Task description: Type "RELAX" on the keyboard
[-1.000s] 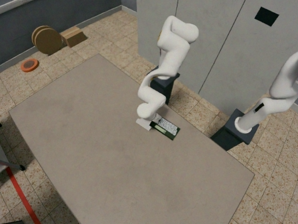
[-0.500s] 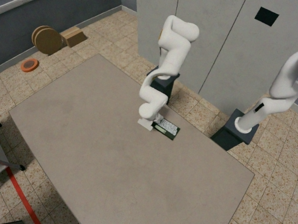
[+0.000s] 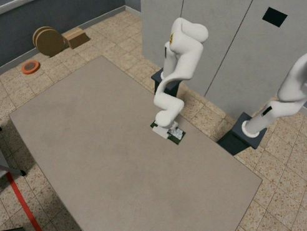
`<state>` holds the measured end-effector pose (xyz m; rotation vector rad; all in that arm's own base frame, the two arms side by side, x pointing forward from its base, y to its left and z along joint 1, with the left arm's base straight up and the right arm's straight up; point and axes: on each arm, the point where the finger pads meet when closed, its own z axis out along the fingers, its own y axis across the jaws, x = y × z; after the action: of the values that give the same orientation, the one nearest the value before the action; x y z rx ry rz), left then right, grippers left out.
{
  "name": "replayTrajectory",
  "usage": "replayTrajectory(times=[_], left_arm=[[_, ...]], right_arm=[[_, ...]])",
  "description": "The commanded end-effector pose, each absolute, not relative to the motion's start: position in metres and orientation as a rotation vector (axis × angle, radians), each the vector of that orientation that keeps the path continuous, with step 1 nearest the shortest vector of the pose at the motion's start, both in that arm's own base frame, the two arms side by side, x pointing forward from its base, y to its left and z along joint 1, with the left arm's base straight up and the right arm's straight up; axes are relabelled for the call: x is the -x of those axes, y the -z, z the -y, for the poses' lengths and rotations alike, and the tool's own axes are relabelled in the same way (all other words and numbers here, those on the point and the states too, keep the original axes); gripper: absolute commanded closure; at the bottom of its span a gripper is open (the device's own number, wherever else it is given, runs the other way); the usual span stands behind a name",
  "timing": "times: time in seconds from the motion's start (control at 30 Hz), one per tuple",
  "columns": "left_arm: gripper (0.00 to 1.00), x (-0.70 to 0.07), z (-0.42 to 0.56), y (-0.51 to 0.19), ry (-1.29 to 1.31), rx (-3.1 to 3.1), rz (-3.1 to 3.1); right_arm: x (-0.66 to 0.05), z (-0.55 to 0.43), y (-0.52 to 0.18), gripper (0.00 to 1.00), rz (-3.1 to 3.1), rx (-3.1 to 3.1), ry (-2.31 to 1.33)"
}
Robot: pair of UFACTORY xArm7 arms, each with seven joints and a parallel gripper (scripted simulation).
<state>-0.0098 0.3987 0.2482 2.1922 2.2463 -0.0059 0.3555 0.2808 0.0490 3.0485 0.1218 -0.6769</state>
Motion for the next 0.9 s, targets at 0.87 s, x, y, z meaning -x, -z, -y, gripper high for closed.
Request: replayTrajectory(times=[0.87], left_arm=[[0.0,0.0097,-0.3999,-0.25,0.0,-2.194,-2.248]], right_arm=[[-0.3553,-0.2881,-0.0434,1.0,-0.12,-3.052,0.671]])
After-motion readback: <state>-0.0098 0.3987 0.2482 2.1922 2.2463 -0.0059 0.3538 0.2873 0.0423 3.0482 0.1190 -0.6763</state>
